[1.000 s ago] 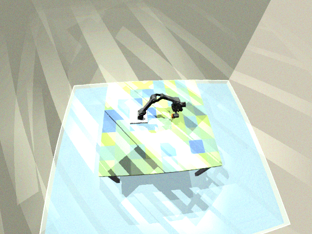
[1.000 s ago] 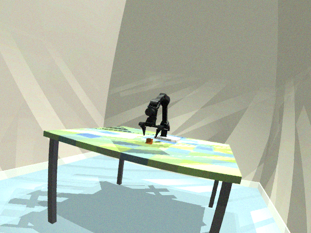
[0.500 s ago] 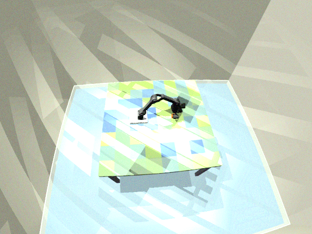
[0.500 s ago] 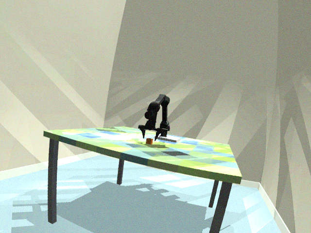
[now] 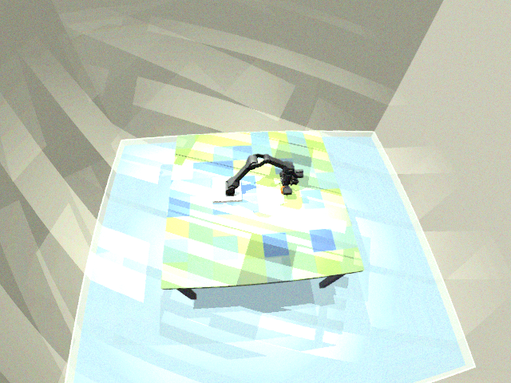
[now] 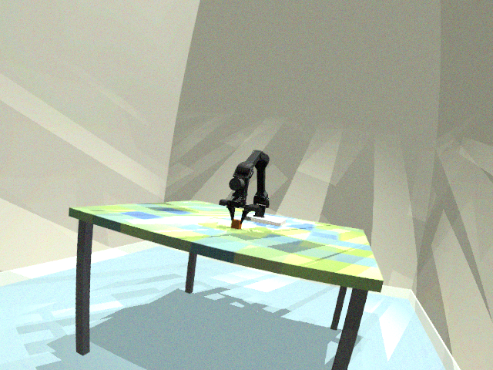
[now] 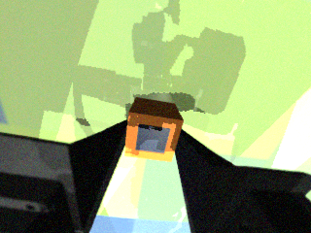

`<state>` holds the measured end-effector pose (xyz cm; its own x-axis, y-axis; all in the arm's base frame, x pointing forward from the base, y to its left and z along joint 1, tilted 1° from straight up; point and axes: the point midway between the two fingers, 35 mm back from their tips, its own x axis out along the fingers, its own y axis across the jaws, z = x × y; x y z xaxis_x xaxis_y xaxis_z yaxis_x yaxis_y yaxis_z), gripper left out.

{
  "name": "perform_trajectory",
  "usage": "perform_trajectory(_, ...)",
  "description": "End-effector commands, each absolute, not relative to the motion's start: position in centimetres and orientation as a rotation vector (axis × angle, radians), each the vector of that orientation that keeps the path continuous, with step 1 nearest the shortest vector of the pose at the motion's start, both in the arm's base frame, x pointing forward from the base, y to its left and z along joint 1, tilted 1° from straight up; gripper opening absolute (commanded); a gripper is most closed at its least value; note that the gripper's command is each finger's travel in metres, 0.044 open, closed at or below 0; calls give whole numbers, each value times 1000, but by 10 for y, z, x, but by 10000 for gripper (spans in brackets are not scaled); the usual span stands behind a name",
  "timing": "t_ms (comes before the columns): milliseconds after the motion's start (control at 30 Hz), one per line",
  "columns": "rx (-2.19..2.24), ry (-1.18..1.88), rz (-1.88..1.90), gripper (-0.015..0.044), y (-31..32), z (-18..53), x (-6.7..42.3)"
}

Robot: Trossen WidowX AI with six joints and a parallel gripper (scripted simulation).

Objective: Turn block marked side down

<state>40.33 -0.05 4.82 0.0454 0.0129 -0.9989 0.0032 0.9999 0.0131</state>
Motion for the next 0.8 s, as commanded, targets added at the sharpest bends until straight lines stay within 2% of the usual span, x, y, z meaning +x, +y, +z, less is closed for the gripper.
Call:
perform_trajectory(0,15,1528,11,157,0,47,403)
perform_trajectory(367,15,1528,11,84,0,47,403)
perform_trajectory(467,15,1528,11,5,0,56,403)
perform_trajectory(767,15,1518,11,0,0,77,402)
